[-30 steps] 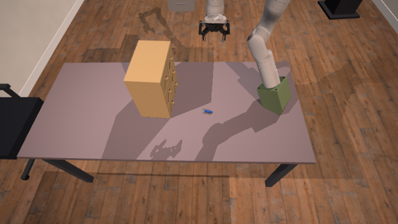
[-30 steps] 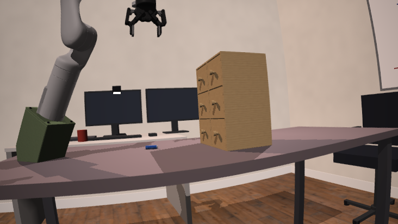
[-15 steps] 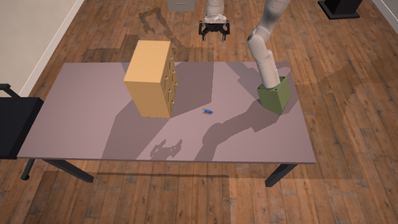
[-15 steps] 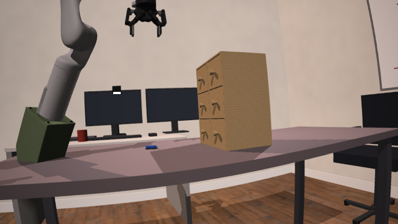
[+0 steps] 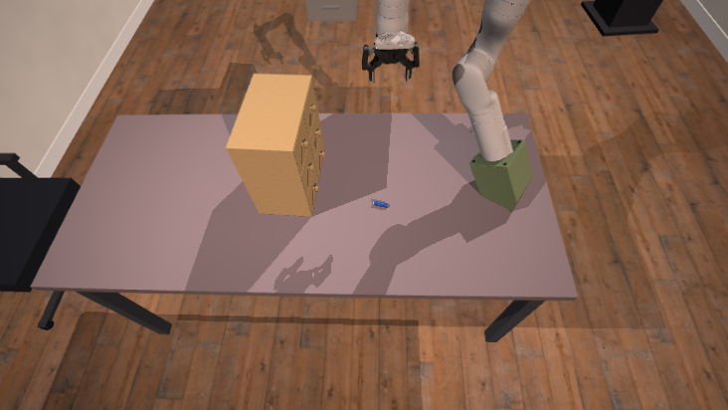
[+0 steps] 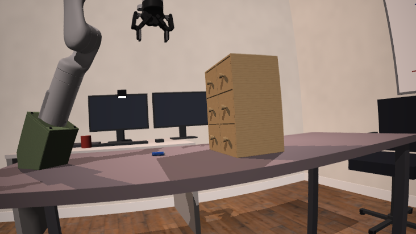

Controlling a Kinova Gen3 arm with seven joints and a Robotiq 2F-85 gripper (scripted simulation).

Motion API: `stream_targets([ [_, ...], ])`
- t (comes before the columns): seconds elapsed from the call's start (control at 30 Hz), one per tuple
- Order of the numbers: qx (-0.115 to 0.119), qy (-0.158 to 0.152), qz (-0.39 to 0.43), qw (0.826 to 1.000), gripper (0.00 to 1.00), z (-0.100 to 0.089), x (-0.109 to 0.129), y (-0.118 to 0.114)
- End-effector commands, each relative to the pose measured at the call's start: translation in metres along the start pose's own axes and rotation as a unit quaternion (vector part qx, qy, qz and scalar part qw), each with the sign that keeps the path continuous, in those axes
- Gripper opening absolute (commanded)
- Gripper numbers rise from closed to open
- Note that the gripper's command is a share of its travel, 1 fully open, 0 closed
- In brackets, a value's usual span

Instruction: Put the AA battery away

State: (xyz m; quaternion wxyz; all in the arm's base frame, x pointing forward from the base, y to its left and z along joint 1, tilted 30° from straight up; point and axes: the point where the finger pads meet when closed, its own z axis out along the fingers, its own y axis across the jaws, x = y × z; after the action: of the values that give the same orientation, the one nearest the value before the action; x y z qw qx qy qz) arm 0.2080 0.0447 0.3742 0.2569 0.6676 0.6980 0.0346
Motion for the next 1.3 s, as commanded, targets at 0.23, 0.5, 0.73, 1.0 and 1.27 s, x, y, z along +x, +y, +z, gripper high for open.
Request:
stream_targets([
  [0.23,0.003,0.001,-0.062,0.998,1.00,0.016,0.020,0.005],
  [0.5,0.003,0.002,-0.157,0.988,1.00,0.038,0.049,0.015],
  [0.73,0.002,0.002,-0.223,0.975,1.00,0.054,0.070,0.021],
  [1.0,0.002,0.002,-0.331,0.944,1.00,0.080,0.104,0.032],
  [1.27,0.002,0.002,-0.422,0.906,1.00,0.104,0.135,0.041],
])
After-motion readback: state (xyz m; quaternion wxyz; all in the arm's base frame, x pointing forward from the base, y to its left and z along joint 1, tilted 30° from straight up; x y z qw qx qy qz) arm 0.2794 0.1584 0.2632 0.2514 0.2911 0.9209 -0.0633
